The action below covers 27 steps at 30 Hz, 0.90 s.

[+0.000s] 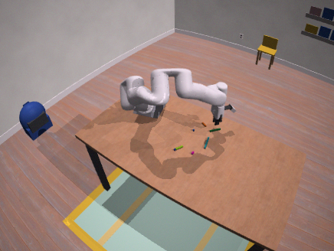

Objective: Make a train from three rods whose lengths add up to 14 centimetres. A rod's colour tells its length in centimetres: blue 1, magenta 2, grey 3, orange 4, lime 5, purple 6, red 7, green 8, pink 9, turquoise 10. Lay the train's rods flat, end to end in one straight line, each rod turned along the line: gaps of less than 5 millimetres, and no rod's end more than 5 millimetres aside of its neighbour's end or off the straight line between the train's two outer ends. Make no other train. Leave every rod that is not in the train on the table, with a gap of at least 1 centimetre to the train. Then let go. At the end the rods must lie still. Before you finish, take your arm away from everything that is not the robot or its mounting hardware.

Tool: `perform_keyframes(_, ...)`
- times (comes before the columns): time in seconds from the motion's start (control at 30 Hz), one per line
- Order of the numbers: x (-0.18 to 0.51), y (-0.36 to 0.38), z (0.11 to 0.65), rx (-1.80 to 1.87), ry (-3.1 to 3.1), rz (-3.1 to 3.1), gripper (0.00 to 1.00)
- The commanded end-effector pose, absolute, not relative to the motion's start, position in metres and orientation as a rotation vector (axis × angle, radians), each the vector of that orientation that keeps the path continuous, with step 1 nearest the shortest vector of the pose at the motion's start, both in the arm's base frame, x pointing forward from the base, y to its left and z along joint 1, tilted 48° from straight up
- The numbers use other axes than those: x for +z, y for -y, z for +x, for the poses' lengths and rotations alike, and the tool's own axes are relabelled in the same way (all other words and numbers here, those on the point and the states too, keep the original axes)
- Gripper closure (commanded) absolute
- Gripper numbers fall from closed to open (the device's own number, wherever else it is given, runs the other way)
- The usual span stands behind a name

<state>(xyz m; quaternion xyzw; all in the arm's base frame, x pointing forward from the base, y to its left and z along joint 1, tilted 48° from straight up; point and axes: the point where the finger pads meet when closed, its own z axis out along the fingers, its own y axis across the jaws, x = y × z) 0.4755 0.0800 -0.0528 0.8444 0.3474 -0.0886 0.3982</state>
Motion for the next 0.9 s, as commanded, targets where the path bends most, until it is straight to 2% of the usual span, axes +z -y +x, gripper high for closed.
perform_keyframes(0.0,-0.052,-0.081,0.477,-0.22,-0.88,2.139,0.76)
perform_keyframes(0.87,-0.063,-0.07,0.48,-0.22,-0.88,2.138,0.76)
